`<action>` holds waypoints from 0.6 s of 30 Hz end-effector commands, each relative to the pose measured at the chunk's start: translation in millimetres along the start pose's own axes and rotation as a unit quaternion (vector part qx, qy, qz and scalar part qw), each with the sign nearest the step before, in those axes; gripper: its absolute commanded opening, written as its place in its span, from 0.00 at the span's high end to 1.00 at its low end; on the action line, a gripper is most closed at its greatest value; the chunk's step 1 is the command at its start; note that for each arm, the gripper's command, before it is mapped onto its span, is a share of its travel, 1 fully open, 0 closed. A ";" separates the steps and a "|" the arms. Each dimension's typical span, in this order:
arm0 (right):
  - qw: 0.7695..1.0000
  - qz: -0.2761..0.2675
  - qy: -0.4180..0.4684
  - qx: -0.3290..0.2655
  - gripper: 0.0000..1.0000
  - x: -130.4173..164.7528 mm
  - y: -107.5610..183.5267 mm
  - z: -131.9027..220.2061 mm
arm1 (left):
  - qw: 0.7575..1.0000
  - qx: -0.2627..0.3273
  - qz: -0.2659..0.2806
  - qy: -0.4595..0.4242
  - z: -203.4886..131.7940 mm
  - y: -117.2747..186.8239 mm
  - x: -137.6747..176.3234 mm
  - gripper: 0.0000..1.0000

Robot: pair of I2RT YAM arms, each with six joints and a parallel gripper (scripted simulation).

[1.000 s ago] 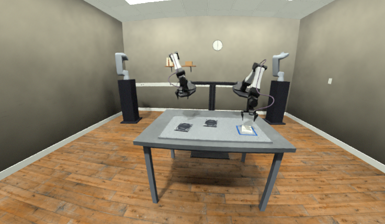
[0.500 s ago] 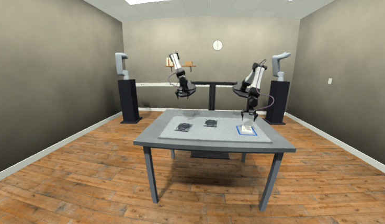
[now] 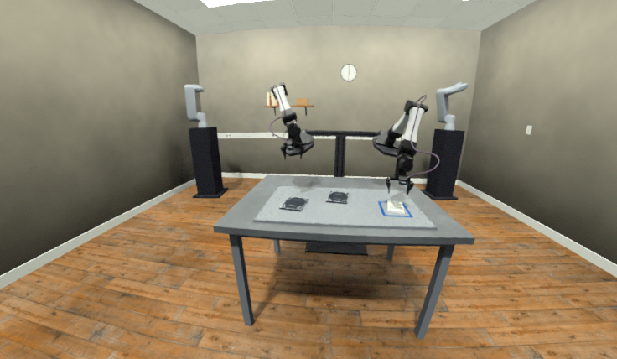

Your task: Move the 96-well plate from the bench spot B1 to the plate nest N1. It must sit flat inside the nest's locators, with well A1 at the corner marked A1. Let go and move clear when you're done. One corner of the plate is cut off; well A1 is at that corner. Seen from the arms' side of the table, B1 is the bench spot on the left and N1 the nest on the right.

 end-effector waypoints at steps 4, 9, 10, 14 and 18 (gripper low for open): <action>1.000 -0.003 0.002 -0.004 0.00 -2.0 0.5 0.6 | 1.000 0.003 0.002 -0.007 -10.0 -4.4 -2.7 0.00; 1.000 -0.003 0.002 -0.004 0.00 -2.0 0.5 0.6 | 1.000 0.002 -0.005 -0.005 -6.4 -12.0 -5.4 0.00; 1.000 -0.003 0.002 -0.004 0.00 -2.0 0.5 0.6 | 1.000 0.002 -0.004 -0.004 -4.9 -14.1 -5.0 0.00; 1.000 -0.003 0.002 -0.004 0.00 -2.0 0.5 0.6 | 1.000 0.001 -0.003 0.001 0.6 -22.2 -3.6 0.00; 1.000 -0.003 0.002 -0.004 0.00 -2.0 0.5 0.6 | 1.000 0.001 -0.002 0.001 1.1 -29.0 -3.8 0.00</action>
Point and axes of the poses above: on each arm, the point where the finger pads meet when closed, its own y axis back along the fingers, its own z axis across the jaws, x = y × z, the point moved 1 cm from there along y, back along the fingers, and after that the axes turned 1 degree about -y, right-handed, at the moved point
